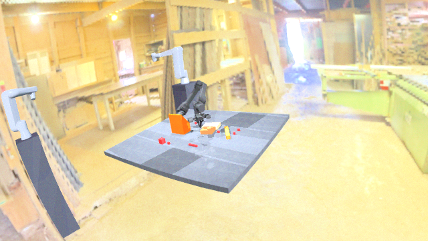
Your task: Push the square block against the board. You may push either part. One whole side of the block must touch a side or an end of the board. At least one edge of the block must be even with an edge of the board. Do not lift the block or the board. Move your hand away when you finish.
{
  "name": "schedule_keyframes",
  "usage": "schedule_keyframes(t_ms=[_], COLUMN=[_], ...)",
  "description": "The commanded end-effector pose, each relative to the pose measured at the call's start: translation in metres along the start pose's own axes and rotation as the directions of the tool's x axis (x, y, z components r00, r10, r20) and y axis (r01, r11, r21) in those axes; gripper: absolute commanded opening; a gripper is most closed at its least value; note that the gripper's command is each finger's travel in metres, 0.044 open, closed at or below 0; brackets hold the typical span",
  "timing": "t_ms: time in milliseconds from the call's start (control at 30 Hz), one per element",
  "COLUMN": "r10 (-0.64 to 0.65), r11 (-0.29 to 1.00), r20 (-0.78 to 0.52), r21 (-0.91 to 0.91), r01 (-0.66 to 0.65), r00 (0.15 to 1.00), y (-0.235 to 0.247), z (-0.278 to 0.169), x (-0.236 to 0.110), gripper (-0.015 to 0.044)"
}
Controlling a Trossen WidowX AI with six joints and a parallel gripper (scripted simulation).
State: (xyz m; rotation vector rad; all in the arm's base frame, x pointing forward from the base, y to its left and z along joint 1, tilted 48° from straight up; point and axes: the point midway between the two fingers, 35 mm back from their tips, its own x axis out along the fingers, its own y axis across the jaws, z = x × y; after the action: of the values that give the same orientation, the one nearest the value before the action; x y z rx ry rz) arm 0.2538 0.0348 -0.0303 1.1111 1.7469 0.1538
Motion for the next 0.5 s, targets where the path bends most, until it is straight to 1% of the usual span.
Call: schedule_keyframes(t_ms=[0,233,467], r10=[0.001,-0.002,-0.004], r11=[0.993,0.935,0.822], r20=[-0.012,-0.015,-0.019], r21=[-0.121,-0.356,-0.57], r01=[-0.002,-0.004,-0.008], r00=[1.0,1.0,1.0], y=[0.001,0.003,0.004], z=[-0.014,-0.035,-0.055], x=[0.001,0.001,0.001], gripper=[0.0,0.0,0.0])
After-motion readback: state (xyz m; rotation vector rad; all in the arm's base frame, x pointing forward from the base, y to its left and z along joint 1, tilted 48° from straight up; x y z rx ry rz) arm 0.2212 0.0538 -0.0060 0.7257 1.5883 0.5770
